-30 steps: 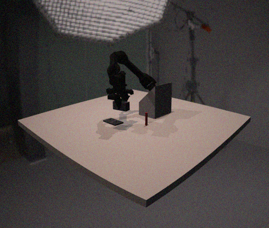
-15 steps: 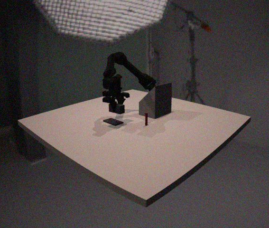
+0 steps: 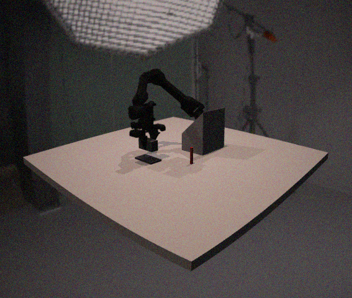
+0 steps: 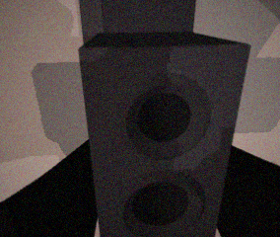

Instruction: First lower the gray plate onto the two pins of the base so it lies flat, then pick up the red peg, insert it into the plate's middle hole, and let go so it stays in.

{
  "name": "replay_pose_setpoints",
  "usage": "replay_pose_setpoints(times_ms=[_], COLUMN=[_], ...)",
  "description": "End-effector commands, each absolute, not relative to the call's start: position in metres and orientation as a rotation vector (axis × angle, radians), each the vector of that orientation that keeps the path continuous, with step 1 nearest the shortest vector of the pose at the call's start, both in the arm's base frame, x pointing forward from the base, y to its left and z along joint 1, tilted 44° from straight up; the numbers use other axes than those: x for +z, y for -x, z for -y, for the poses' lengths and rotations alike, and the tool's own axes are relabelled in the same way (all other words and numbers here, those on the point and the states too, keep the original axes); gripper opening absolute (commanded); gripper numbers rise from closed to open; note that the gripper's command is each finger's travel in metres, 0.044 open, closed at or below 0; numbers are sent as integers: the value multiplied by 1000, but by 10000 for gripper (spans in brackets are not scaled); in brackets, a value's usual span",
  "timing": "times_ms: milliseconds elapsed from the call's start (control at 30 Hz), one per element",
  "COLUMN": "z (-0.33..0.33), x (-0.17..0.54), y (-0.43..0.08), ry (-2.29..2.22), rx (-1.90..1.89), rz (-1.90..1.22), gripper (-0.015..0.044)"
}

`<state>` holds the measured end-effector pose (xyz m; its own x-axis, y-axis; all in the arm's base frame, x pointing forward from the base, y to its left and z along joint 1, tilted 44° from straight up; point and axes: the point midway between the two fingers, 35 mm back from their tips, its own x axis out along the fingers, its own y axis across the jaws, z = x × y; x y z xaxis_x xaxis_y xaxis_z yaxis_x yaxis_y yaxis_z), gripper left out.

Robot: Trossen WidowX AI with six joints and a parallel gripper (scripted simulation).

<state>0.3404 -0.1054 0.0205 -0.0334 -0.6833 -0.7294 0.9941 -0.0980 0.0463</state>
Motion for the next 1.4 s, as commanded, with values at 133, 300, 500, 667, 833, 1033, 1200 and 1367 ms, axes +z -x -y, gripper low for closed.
replay_pose_setpoints(times_ms=[133,300,500,667,833,1033,1200,1367], z=[111,111,111,111,112,120,123,127], x=[22,22,22,22,23,15,11,8], y=[-338,-338,-338,-338,-339,-338,-338,-338], ry=[-709,-709,-709,-709,-709,-709,-709,-709], rx=[-1549,-1549,-1549,-1549,-1549,-1549,-1550,-1550], rz=[-567,-567,-567,-567,-567,-567,-566,-566], gripper=[0,0,0,0,0,0,0,0])
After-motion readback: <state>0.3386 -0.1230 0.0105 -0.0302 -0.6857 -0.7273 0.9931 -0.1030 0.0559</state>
